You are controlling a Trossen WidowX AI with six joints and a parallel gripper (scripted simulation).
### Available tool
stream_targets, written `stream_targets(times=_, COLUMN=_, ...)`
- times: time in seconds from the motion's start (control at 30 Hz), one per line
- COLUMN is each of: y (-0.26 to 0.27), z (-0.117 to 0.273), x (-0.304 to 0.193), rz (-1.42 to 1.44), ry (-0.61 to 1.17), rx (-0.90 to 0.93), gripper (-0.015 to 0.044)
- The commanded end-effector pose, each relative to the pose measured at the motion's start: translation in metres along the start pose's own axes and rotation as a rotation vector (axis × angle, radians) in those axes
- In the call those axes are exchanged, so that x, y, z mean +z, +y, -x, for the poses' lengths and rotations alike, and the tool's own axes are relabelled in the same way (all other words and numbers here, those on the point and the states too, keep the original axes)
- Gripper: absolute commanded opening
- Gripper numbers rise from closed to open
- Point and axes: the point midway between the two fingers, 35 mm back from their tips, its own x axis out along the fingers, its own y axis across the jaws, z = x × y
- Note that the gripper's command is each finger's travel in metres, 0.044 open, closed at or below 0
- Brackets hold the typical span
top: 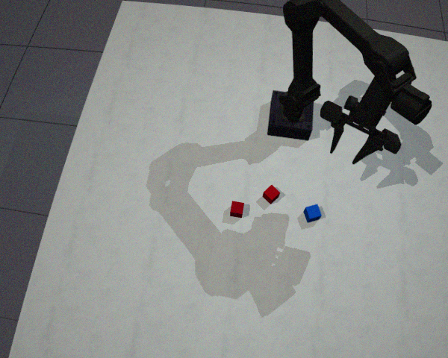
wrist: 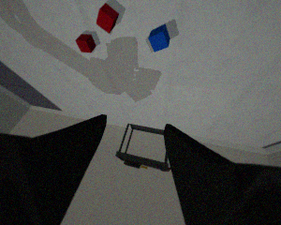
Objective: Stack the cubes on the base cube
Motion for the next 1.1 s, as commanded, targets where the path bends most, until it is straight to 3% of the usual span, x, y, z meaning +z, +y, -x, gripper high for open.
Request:
stream_targets(times=0.0, y=0.005, z=-0.020, x=-0.008, rz=-0.110, ry=-0.069, rx=0.041, gripper=0.0265)
stream_targets(times=0.53, y=0.056, z=-0.105, x=-0.030, rz=-0.569, ry=-0.336, rx=0.195, gripper=0.0265)
stream_targets(times=1.07, y=0.141, z=-0.184, x=-0.031, rz=-1.096, ry=-0.560, rx=0.296, gripper=0.0265)
